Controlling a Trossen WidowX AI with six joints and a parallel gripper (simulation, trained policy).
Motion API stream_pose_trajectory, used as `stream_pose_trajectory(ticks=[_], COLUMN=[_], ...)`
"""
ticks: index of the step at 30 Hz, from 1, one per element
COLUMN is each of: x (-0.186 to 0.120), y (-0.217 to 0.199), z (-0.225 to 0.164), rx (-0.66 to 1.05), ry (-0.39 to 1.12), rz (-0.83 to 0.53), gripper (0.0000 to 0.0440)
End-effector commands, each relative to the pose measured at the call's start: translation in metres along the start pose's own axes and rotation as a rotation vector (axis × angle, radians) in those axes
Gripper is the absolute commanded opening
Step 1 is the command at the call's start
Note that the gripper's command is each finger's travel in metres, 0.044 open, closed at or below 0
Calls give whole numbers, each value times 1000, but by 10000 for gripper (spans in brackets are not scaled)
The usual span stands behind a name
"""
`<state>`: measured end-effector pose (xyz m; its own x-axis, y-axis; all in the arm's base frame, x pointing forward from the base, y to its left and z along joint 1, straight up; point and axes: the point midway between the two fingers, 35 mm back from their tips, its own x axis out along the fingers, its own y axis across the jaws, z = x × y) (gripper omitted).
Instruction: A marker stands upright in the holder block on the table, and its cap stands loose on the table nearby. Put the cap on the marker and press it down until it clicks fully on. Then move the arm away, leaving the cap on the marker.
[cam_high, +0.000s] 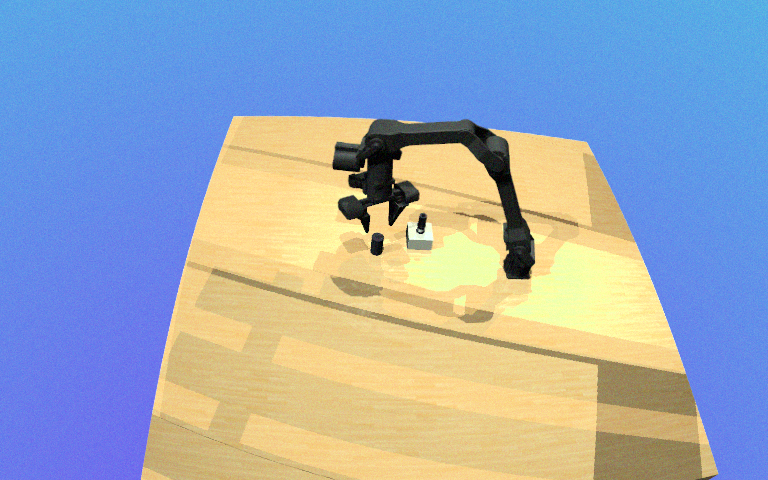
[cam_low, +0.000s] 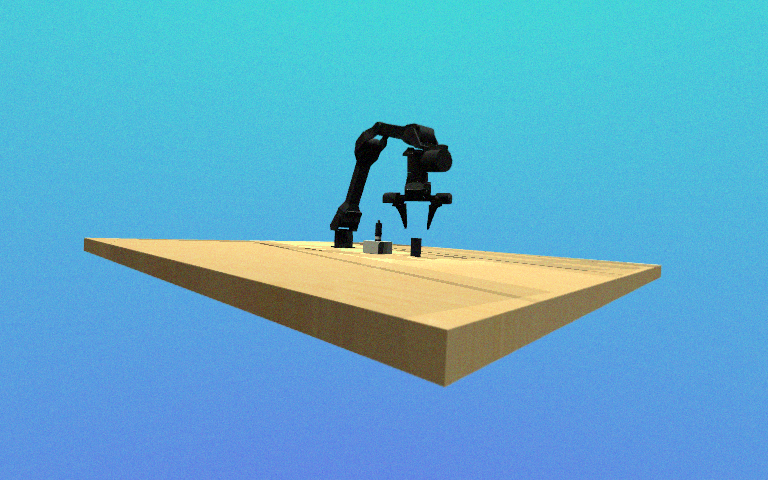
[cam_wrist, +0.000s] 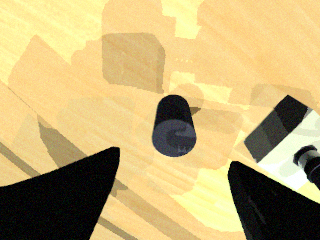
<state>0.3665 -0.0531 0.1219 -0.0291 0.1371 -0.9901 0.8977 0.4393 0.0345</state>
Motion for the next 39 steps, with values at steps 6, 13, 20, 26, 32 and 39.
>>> stream_pose_trajectory(ticks=[6,13,20,26,32,39], x=[17,39,56,54,36,12], y=[2,1,-1,-2,-2,-3], z=[4,4,3,3,3,0], rx=[-45,-83,-122,-147,-158,-170], ry=[-23,-16,-20,-48,-79,-106], rz=[-48,-93,-130,-138,-121,-95], gripper=[284,269,246,127,88,86])
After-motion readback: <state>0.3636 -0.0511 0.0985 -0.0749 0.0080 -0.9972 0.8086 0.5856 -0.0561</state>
